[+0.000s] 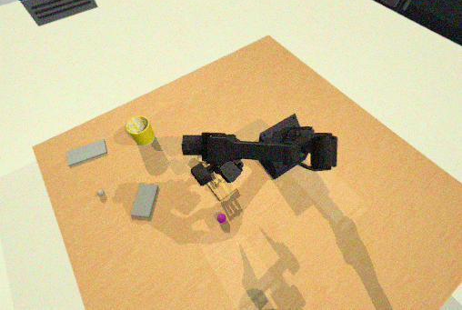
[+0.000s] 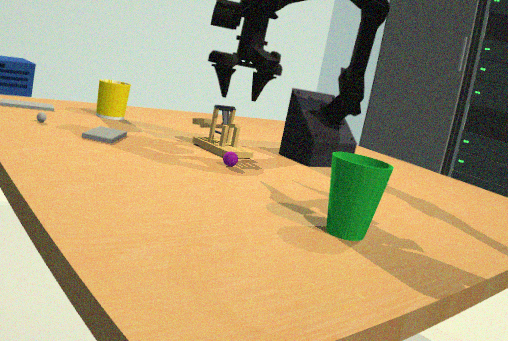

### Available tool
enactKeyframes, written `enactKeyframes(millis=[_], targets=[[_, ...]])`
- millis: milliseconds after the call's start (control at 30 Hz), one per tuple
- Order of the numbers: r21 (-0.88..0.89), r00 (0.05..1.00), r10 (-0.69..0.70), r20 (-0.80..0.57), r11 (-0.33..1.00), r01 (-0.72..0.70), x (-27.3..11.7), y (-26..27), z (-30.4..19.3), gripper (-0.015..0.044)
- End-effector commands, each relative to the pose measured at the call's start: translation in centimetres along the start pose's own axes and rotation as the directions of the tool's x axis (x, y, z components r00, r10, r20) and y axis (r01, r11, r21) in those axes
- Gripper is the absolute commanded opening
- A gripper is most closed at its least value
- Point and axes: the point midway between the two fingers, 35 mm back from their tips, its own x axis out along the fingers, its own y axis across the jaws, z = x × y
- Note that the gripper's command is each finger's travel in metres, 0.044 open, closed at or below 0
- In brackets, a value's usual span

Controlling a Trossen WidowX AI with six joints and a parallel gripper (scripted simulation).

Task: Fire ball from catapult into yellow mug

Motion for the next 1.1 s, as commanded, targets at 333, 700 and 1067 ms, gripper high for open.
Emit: enactKeyframes(millis=[333,700,1067], targets=[[0.003,1.0,0.011,0.017,1.0,-0.011,5.2,0.1,0.3,0.044],[0.003,1.0,0.011,0.017,1.0,-0.011,7.0,0.0,0.2,0.044],[0.003,1.0,0.011,0.018,1.0,-0.011,8.8,0.0,0.3,0.044]])
